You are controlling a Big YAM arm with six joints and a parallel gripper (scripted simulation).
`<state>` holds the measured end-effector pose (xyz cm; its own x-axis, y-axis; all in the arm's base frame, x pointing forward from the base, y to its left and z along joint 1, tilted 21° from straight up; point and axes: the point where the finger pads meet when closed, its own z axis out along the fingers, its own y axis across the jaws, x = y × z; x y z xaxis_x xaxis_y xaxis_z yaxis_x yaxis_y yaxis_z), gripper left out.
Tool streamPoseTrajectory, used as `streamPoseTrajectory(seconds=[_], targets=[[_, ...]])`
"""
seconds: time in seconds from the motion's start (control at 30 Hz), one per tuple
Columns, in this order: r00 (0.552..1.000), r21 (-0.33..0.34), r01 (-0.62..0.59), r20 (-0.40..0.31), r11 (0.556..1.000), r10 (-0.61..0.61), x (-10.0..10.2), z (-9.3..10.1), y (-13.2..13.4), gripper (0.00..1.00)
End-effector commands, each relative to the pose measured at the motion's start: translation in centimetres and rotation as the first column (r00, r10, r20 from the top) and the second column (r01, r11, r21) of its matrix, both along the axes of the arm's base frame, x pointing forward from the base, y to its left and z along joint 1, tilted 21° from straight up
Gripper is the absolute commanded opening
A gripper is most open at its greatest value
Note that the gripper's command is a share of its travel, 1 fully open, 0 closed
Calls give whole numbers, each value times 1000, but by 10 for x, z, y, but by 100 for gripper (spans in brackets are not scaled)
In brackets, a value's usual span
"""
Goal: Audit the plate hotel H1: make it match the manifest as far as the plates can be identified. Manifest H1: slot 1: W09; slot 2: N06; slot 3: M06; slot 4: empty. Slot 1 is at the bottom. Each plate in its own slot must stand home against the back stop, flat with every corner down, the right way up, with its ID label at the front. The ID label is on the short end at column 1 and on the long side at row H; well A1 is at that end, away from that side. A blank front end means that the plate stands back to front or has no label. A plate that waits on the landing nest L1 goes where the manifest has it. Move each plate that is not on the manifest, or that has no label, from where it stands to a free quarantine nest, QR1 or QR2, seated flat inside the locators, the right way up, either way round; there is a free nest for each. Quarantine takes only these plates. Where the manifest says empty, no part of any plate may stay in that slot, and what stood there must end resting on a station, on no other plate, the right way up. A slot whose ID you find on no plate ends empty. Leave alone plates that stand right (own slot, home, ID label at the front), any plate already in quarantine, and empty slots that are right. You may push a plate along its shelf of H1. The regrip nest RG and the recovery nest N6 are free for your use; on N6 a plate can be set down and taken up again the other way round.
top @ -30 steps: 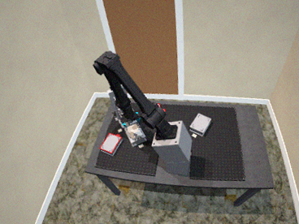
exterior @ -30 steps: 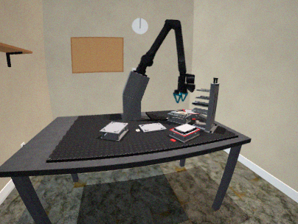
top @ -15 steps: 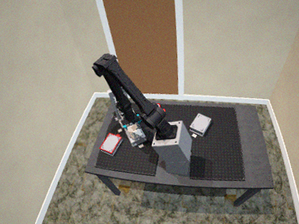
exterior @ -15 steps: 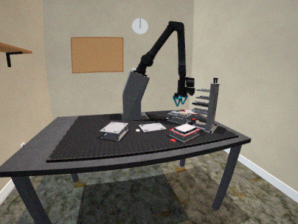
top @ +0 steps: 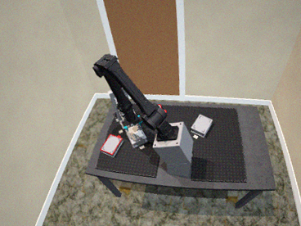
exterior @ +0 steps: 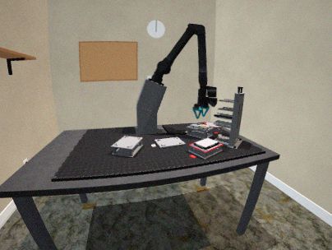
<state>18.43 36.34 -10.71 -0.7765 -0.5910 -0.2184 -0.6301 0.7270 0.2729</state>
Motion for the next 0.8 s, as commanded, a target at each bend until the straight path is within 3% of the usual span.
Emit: streamPoseTrajectory(seconds=[0.0,0.77], targets=[[1000,18,3,12,1000,-3,4,6,6,100],[1000,18,-1,9,1000,0,1,-20,18,100]])
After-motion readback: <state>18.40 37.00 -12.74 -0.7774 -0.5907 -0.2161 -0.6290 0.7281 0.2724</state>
